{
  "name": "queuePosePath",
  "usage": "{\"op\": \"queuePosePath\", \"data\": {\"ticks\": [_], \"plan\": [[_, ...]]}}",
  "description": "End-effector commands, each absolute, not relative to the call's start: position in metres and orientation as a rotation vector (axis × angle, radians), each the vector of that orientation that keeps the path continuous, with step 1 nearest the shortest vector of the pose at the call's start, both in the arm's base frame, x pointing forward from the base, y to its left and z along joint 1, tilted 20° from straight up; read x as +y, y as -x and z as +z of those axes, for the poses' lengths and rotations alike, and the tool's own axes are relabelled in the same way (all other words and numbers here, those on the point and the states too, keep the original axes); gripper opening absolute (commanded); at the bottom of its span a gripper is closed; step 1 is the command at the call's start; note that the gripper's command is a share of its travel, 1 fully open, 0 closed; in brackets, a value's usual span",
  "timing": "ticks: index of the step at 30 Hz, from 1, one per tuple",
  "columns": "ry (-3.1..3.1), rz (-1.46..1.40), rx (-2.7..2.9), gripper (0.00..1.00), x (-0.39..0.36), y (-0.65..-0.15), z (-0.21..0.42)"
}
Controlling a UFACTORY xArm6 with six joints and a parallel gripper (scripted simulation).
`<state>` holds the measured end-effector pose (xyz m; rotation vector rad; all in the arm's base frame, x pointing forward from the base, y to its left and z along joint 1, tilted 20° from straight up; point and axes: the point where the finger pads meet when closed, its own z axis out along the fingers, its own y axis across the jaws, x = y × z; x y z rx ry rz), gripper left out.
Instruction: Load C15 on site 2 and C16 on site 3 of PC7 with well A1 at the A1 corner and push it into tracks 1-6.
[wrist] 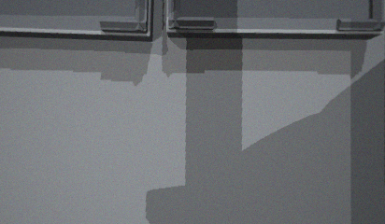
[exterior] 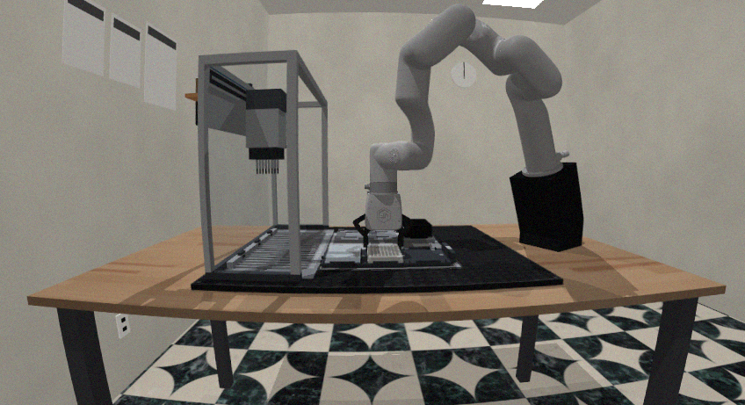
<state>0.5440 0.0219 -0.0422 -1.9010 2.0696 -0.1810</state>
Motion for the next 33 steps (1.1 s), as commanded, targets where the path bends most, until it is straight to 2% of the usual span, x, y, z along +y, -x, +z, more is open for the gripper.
{"op": "queuePosePath", "data": {"ticks": [1,33], "plan": [[1.900,-0.183,2.068,1.00,0.025,-0.545,-0.041],[1.900,-0.183,2.068,1.00,0.038,-0.546,-0.038]]}}
